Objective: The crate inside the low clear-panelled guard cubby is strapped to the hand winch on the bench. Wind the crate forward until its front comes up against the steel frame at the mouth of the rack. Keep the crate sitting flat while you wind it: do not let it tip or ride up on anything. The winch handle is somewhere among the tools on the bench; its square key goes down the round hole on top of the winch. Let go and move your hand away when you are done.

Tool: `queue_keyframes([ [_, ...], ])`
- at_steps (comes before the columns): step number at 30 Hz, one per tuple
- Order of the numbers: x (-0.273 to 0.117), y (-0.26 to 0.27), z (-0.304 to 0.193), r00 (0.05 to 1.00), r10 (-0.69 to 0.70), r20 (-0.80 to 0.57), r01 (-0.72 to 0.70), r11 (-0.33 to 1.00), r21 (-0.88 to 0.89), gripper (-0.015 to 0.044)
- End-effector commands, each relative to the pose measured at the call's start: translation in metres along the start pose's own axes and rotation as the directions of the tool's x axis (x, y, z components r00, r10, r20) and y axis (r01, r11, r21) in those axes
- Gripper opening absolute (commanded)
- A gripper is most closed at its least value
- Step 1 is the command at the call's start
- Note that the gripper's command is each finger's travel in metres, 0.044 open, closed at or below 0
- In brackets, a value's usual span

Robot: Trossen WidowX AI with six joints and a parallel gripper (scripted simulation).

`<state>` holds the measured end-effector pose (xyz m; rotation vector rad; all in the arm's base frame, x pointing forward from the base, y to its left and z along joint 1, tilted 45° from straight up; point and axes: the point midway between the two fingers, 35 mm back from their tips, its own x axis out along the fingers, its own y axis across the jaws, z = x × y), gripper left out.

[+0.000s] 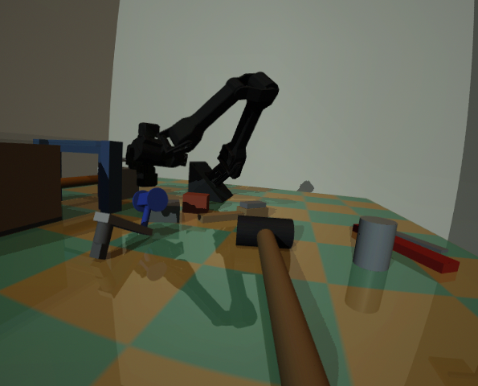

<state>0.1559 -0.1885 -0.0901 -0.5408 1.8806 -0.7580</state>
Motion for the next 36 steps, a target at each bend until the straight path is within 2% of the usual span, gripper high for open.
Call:
queue_keyframes([
  [1,0.000,-0.001,-0.003,1.000,-0.011,-0.007,0.011,1.000,-0.010,0.0240],
  [11,-0.007,0.001,0.002,1.000,0.003,0.003,-0.003,1.000,-0.001,0.0240],
  [14,-0.033,0.002,0.006,1.000,0.013,0.009,-0.013,1.000,-0.004,0.0240],
  [20,-0.108,0.001,-0.001,1.000,0.007,0.000,-0.007,1.000,-0.003,0.0240],
  [32,-0.111,0.001,-0.001,1.000,0.005,-0.001,-0.005,1.000,-0.003,0.0240],
  [36,-0.111,-0.023,0.003,1.000,0.011,0.004,-0.010,1.000,-0.005,0.0240],
])
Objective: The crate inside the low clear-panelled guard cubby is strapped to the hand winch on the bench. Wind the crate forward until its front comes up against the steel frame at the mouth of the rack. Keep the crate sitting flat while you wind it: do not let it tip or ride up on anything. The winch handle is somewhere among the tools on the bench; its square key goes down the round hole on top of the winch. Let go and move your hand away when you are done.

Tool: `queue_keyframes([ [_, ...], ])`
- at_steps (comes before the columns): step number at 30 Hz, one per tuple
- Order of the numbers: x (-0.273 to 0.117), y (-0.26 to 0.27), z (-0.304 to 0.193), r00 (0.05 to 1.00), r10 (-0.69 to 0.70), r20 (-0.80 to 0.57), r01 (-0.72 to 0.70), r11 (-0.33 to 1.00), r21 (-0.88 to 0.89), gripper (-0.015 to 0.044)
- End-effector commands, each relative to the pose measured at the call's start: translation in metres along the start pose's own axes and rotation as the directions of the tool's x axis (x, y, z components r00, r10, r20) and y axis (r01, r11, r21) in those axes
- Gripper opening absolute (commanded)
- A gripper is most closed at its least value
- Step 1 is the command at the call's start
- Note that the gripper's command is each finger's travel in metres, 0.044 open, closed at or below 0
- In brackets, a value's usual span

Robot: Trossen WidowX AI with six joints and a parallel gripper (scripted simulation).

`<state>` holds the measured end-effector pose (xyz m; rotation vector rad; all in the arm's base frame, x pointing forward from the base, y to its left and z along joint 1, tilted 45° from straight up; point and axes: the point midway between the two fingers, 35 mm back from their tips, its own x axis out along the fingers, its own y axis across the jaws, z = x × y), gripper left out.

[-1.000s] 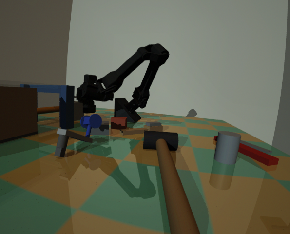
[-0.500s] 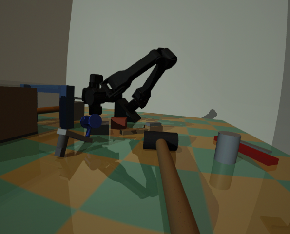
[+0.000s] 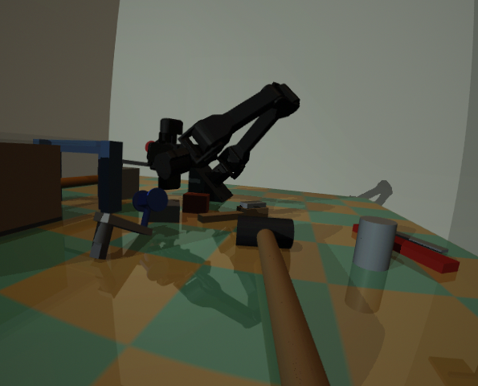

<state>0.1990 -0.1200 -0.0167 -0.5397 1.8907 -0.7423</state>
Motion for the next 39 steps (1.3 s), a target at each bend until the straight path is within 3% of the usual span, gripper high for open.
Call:
queue_keyframes([
  [1,-0.002,-0.030,0.005,1.000,0.003,0.008,-0.003,1.000,0.007,0.0240],
  [7,0.002,-0.095,-0.001,1.000,-0.010,0.001,0.010,1.000,0.008,0.0240],
  [29,0.002,-0.092,0.000,1.000,-0.006,0.001,0.006,1.000,0.016,0.0240],
  [30,0.004,-0.091,0.000,1.000,0.009,-0.007,-0.008,1.000,0.016,0.0266],
  [34,0.035,-0.079,0.000,0.941,0.304,-0.149,-0.296,0.952,0.074,0.0371],
  [37,0.058,-0.068,0.000,0.798,0.560,-0.225,-0.529,0.828,0.185,0.0440],
  [39,0.070,-0.063,0.001,0.663,0.711,-0.237,-0.654,0.703,0.280,0.0440],
])
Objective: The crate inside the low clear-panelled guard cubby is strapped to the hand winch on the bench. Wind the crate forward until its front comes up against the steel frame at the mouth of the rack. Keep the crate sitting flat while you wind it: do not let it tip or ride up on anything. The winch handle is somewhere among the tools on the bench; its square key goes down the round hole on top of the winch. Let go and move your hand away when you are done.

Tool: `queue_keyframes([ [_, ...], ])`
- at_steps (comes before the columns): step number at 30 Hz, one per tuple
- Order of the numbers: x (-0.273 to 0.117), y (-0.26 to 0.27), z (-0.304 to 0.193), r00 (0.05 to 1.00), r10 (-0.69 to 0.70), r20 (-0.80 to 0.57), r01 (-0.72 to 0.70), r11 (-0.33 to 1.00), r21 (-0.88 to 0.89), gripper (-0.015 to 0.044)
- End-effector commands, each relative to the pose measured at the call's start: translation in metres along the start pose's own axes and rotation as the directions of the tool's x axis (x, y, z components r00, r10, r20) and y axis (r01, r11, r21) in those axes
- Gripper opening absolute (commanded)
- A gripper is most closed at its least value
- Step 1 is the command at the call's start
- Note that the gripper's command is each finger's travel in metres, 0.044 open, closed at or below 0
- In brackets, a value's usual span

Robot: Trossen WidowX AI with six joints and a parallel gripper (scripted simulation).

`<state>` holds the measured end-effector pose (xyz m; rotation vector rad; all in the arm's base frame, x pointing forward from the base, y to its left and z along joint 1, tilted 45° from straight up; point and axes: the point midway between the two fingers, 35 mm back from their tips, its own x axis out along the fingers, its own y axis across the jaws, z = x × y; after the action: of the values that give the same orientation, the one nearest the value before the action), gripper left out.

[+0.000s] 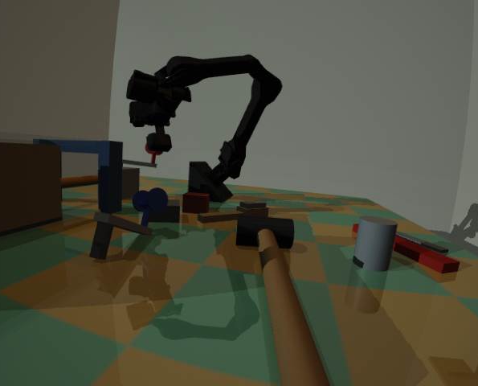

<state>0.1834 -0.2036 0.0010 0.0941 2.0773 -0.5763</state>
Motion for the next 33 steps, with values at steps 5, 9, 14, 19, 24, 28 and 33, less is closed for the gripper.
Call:
queue_keyframes([
  [5,0.045,-0.011,0.015,0.734,0.673,-0.086,-0.631,0.723,0.281,0.0440],
  [9,0.054,-0.023,0.023,0.518,0.856,-0.010,-0.787,0.481,0.385,0.0440],
  [14,0.055,-0.023,0.023,0.506,0.862,-0.005,-0.793,0.468,0.390,0.0440],
  [19,0.055,-0.024,0.024,0.506,0.862,-0.005,-0.793,0.468,0.390,0.0440],
  [24,0.069,0.000,0.024,0.506,0.863,-0.005,-0.794,0.468,0.389,0.0440],
  [28,0.073,0.007,0.024,0.506,0.863,-0.005,-0.794,0.468,0.389,0.0440],
  [33,0.077,0.014,0.024,0.506,0.863,-0.005,-0.794,0.468,0.389,0.0440],
])
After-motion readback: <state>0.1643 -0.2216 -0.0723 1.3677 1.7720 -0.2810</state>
